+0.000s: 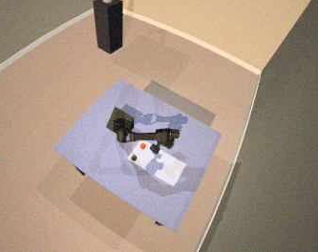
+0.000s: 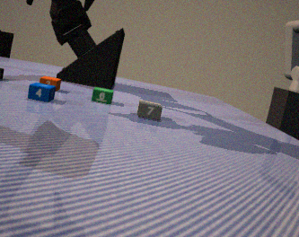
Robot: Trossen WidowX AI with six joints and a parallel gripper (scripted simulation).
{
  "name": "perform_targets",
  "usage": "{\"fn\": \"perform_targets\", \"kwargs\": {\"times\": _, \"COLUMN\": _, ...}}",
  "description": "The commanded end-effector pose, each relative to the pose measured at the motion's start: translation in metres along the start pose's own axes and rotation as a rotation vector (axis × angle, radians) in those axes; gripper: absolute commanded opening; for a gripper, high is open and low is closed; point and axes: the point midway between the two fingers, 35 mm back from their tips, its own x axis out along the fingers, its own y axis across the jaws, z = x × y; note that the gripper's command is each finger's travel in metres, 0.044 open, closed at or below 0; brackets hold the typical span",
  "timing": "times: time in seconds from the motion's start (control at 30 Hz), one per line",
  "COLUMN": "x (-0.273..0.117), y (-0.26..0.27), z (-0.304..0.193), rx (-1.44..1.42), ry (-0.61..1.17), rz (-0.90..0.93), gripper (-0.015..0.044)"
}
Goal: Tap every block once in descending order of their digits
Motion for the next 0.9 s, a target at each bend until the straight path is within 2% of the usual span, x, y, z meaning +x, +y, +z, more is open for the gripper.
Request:
{"fn": "perform_targets", "kwargs": {"times": 0.0, "x": 0.003, "y": 0.0, "z": -0.004, "rx": -0.038, "ry": 0.009, "rz": -0.017, "gripper": 0.04}}
{"fn": "perform_targets", "kwargs": {"times": 0.67, "x": 0.003, "y": 0.004, "z": -0.005, "rx": -0.039, "ry": 0.009, "rz": -0.016, "gripper": 0.04}}
{"fn": "perform_targets", "kwargs": {"times": 0.87, "x": 0.0, "y": 0.106, "z": -0.031, "rx": -0.041, "ry": 0.008, "rz": -0.001, "gripper": 0.04}}
